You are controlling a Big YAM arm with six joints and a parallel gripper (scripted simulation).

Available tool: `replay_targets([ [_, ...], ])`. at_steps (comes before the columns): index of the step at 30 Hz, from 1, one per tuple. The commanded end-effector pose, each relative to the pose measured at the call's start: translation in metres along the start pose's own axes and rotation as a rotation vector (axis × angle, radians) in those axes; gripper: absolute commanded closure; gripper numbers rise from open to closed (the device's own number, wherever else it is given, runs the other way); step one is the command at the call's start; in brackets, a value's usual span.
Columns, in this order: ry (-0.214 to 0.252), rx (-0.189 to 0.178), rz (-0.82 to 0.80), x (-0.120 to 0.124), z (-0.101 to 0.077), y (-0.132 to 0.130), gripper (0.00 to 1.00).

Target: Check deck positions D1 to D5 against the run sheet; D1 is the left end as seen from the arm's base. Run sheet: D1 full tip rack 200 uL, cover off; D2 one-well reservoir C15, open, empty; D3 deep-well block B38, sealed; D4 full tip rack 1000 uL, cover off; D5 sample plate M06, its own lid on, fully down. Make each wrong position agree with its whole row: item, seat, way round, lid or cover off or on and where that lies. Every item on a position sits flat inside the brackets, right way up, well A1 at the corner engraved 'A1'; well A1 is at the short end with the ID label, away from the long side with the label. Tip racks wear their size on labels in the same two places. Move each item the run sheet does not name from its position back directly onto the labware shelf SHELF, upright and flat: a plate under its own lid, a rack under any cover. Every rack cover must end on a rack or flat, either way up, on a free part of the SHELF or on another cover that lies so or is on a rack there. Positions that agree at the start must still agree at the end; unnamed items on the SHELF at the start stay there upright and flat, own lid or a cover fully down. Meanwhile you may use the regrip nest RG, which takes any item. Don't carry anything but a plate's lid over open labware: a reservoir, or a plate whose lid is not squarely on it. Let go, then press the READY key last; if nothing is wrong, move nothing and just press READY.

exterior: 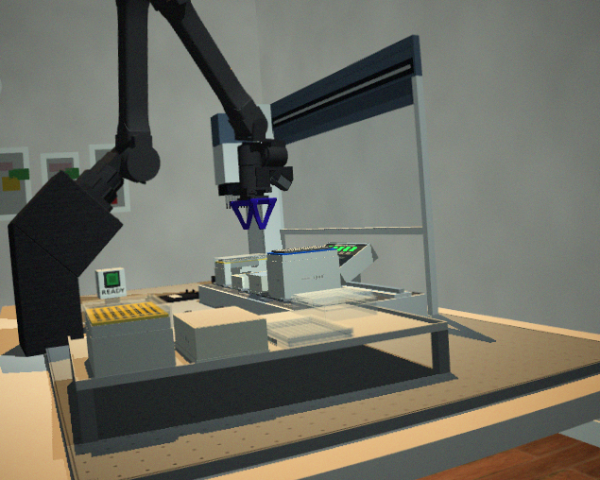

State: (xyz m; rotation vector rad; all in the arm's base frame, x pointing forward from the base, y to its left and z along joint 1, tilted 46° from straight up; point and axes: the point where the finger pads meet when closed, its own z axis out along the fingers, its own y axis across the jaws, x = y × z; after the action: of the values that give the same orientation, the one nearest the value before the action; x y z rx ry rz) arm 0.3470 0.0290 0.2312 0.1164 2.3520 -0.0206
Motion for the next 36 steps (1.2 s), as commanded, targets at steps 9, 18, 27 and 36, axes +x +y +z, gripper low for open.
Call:
replay_targets([
  [9,-0.046,0.0,0.056,-0.02,-0.012,-0.001,0.0],
  [18,-0.046,0.0,0.056,-0.02,-0.012,-0.001,0.0],
  [27,-0.046,0.0,0.056,-0.02,-0.012,-0.001,0.0],
  [36,-0.043,-0.006,0.06,-0.027,-0.013,0.019,0.0],
])
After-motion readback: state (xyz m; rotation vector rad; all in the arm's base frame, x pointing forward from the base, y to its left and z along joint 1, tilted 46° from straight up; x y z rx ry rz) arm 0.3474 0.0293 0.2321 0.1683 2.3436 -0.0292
